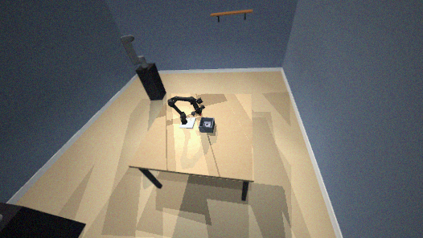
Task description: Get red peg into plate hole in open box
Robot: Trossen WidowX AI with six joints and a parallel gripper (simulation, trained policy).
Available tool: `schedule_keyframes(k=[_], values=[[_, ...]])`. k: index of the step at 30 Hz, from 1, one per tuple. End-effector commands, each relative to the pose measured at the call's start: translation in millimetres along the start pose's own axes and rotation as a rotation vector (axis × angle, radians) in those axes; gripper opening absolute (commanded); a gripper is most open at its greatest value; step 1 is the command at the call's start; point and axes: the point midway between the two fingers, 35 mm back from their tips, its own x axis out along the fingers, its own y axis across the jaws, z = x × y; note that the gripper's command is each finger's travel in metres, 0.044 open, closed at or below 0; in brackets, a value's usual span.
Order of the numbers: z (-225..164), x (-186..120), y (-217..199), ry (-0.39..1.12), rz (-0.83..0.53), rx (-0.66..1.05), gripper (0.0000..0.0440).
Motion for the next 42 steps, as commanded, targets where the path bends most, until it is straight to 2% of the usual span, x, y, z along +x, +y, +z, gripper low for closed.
schedule_keyframes(k=[1,9,18,42], values=[[16,-15,4,-0.044,0.014,-0.017,0.0000],[49,-37,11,-0.110,0.023,-0.019,0.0000],[89,-43,8,-0.154,0.009,0.021,0.0000],[172,-16,-8,-0.190,-0.023,0.150,0.0004]])
